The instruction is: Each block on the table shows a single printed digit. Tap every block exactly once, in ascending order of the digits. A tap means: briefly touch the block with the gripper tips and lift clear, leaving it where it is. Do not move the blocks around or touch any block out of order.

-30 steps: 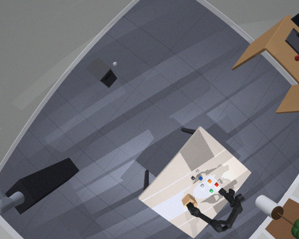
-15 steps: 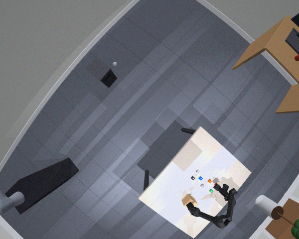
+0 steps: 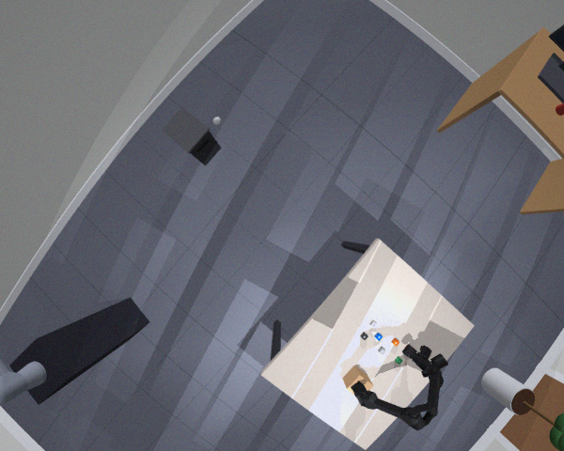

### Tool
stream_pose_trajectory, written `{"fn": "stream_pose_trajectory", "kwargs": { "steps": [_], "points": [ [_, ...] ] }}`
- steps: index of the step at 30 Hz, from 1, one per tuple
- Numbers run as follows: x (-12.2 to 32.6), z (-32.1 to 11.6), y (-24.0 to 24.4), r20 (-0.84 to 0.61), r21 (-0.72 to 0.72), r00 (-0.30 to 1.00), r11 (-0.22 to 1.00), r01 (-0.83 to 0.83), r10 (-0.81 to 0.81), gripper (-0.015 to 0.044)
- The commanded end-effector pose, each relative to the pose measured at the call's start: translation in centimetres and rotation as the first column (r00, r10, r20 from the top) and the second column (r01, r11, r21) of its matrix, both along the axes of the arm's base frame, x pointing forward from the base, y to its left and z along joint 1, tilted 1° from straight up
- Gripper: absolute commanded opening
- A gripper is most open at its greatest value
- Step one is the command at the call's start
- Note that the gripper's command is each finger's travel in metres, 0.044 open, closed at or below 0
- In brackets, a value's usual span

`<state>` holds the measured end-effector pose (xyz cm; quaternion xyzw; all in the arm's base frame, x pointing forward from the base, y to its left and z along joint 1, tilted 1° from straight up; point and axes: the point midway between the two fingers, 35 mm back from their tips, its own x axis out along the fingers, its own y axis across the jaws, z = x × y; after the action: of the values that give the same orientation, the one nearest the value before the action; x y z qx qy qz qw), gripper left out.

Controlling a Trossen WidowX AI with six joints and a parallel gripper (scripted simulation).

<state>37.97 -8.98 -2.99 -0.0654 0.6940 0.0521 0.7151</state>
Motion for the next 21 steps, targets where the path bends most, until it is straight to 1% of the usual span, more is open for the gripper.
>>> {"fn": "stream_pose_trajectory", "kwargs": {
  "steps": [1, 11, 15, 21],
  "points": [
    [-0.2, -1.1, 0.0, -0.012, 0.002, 1.000, 1.000, -0.003, 0.003, 0.0020],
    [-0.2, -1.3, 0.0, -0.012, 0.002, 1.000, 1.000, -0.003, 0.003, 0.0020],
    [-0.3, 1.7, 0.1, -0.012, 0.002, 1.000, 1.000, -0.003, 0.003, 0.0020],
    [-0.2, 2.1, 0.1, -0.012, 0.002, 1.000, 1.000, -0.003, 0.003, 0.0020]
  ]
}}
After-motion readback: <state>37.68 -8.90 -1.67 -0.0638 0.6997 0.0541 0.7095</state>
